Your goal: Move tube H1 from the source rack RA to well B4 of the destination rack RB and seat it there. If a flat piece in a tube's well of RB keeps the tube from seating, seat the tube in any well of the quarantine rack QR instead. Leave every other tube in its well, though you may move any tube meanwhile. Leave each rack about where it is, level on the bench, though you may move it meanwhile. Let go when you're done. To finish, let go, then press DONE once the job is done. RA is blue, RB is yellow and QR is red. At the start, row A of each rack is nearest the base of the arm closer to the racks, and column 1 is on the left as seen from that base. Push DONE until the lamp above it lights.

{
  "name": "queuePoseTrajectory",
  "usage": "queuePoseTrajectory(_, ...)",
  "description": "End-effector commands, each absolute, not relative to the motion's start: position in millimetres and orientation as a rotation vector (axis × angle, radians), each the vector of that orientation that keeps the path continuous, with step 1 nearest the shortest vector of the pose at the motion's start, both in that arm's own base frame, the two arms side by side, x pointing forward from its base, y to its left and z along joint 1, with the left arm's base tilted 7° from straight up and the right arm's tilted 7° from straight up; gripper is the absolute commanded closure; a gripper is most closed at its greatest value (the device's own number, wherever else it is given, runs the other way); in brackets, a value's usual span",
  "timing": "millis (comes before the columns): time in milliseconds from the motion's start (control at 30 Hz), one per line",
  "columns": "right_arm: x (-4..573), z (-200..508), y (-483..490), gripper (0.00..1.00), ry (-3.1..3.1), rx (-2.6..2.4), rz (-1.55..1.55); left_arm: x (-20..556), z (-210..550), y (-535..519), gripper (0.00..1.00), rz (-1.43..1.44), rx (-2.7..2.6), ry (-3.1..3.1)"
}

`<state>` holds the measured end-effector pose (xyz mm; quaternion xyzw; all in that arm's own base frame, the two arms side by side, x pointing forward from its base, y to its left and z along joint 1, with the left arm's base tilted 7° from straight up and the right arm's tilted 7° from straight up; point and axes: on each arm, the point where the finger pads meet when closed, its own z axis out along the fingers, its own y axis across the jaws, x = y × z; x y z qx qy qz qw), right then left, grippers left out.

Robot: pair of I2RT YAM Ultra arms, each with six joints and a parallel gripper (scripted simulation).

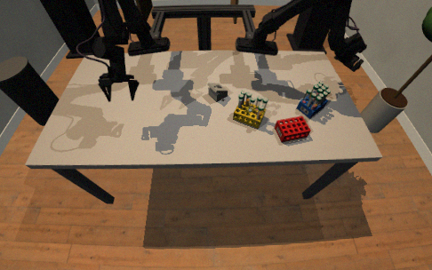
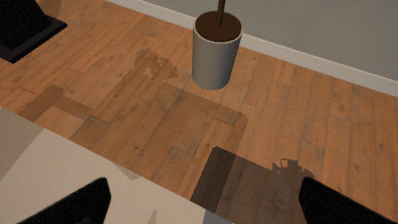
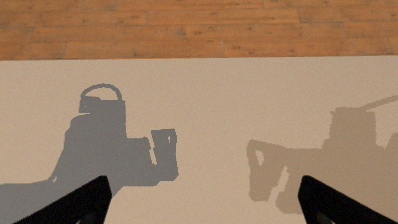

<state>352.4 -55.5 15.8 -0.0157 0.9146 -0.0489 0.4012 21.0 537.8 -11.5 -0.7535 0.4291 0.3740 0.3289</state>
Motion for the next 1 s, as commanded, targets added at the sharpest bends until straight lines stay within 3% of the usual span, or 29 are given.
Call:
queuePoseTrajectory(0, 356, 20, -55, 0.00, 2.297, -0.046, -0.125, 20, -3, 542, 0.00, 0.987, -1.958, 1.104)
queuePoseTrajectory(533, 356, 20, -55, 0.00, 2.297, -0.046, -0.125, 20, -3, 542, 0.00, 0.987, -1.958, 1.104)
queuePoseTrajectory(567, 356, 20, -55, 1.00, 2.297, -0.046, -0.125, 20, -3, 542, 0.70, 0.987, -1.958, 1.104)
queuePoseTrajectory(967, 360, 31, -71, 1.00, 2.274, 0.007, -0.150, 20, -3, 542, 0.70, 0.987, -1.958, 1.104)
